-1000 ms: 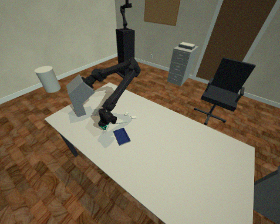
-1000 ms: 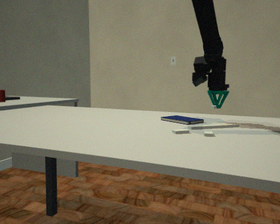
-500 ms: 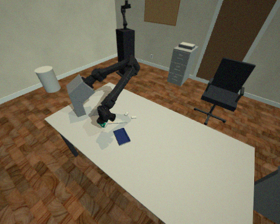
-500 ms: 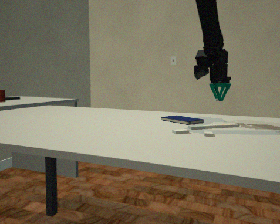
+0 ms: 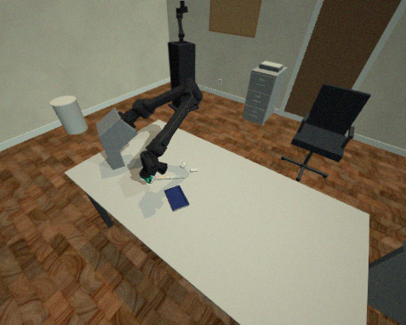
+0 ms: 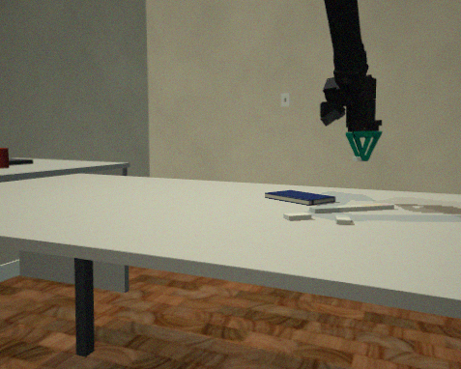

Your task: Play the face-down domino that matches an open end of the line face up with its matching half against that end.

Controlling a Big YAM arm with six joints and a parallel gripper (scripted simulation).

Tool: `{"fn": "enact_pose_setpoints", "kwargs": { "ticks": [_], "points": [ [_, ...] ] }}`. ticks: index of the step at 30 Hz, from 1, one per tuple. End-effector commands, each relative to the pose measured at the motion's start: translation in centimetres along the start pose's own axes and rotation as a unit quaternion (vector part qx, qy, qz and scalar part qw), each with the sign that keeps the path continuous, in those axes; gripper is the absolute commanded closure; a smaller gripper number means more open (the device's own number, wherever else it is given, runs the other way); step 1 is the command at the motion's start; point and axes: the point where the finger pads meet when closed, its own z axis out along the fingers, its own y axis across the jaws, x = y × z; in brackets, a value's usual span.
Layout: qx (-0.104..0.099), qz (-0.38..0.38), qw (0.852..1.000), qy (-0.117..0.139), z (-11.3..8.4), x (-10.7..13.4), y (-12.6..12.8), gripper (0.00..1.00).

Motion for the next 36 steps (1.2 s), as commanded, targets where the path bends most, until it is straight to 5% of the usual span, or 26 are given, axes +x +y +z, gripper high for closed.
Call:
{"fn": "enact_pose_setpoints", "kwargs": {
  "ticks": [1, 7, 8, 24, 25, 36],
  "points": [
    [0.015, -0.021, 0.999, -0.020, -2.7, -1.8, -1.2, 0.52],
    [0.015, -0.021, 0.999, -0.020, -2.7, -1.8, -1.2, 0.52],
    [0.007, -0.008, 1.000, -0.008, -1.3, -0.7, -0.6, 0.52],
    [0.020, -0.020, 0.999, -0.025, -3.0, -2.1, -1.5, 0.52],
    [0.009, -0.014, 1.000, -0.012, -1.6, -1.0, -0.8, 0.52],
    [0.023, -0.017, 0.999, -0.028, -3.3, -2.2, -1.6, 0.52]
  ]
}}
